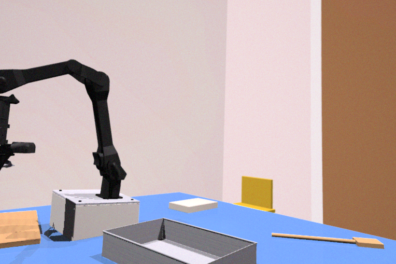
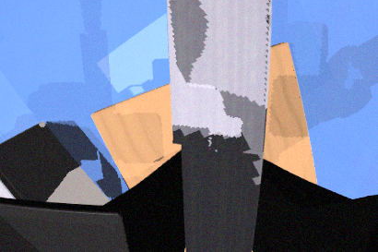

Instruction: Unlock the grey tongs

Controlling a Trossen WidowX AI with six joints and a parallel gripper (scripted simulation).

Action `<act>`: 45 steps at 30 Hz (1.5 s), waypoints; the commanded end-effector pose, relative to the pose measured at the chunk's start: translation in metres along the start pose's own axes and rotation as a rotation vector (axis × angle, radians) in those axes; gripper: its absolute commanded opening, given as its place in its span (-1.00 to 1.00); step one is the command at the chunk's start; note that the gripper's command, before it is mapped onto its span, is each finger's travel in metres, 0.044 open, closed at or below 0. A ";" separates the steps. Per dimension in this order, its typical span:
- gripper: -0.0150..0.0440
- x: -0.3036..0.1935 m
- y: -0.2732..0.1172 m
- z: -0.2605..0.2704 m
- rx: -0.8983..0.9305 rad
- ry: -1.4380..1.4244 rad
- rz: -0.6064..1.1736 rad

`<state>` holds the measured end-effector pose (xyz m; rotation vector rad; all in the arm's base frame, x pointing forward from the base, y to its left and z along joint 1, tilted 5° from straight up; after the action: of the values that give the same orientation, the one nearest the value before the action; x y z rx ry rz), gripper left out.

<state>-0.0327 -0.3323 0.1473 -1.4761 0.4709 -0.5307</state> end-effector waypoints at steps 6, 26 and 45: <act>-1.00 -0.045 0.000 -0.024 -0.001 -0.107 0.009; -1.00 -0.151 0.002 -0.050 0.012 -0.332 0.016; -1.00 -0.128 0.011 -0.039 0.055 -0.310 0.343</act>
<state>-0.1651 -0.2853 0.1324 -1.3934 0.3798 -0.1078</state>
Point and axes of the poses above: the point midway between the two fingers, 35 mm back from their tips, its own y axis out along the fingers, its own z axis across the jaws, x = y × z, the point moved 6 cm from there along -y, back along the fingers, and after that the axes turned 2 degrees about y, right-handed, at the moved point
